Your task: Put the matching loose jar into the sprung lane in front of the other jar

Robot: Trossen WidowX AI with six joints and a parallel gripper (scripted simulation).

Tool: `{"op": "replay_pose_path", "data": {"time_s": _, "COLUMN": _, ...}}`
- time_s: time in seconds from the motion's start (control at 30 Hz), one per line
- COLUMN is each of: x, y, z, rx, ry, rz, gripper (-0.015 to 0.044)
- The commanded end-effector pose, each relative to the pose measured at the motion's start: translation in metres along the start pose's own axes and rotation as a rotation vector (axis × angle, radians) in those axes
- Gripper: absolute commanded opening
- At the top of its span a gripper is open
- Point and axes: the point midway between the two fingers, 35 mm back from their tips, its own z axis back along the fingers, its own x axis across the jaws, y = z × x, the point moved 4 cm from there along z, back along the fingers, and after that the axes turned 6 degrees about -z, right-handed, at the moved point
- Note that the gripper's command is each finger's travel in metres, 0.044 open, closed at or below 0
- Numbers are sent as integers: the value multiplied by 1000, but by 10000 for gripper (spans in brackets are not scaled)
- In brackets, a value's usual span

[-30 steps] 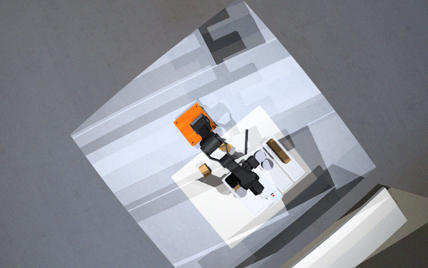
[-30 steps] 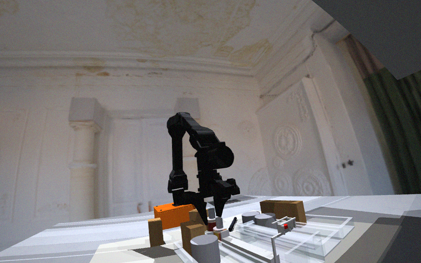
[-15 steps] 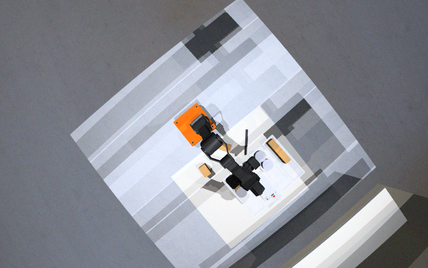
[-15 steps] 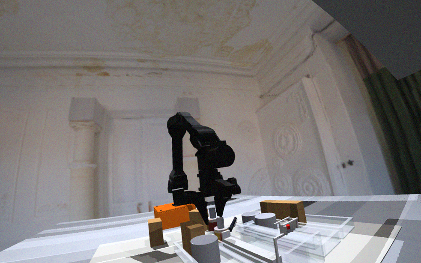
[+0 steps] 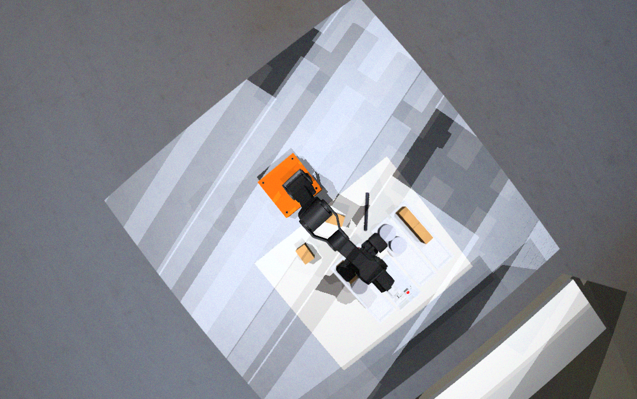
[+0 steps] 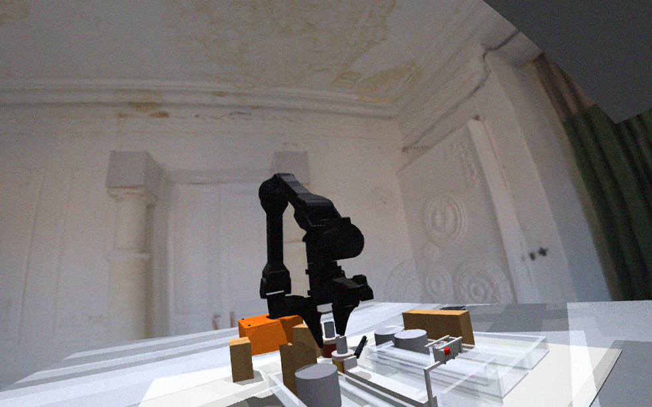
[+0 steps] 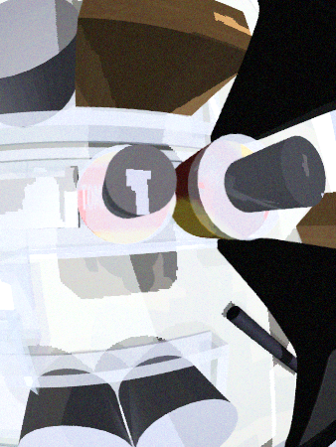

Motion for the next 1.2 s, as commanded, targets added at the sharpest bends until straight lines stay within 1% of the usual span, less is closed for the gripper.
{"op": "replay_pose_path", "data": {"time_s": 0.0, "x": 1, "y": -8, "z": 4, "rx": -34, "ry": -6, "rz": -6, "gripper": 0}}
{"op": "replay_pose_path", "data": {"time_s": 1.17, "x": 1, "y": -12, "z": 3, "rx": -35, "ry": -6, "rz": -6, "gripper": 0}}
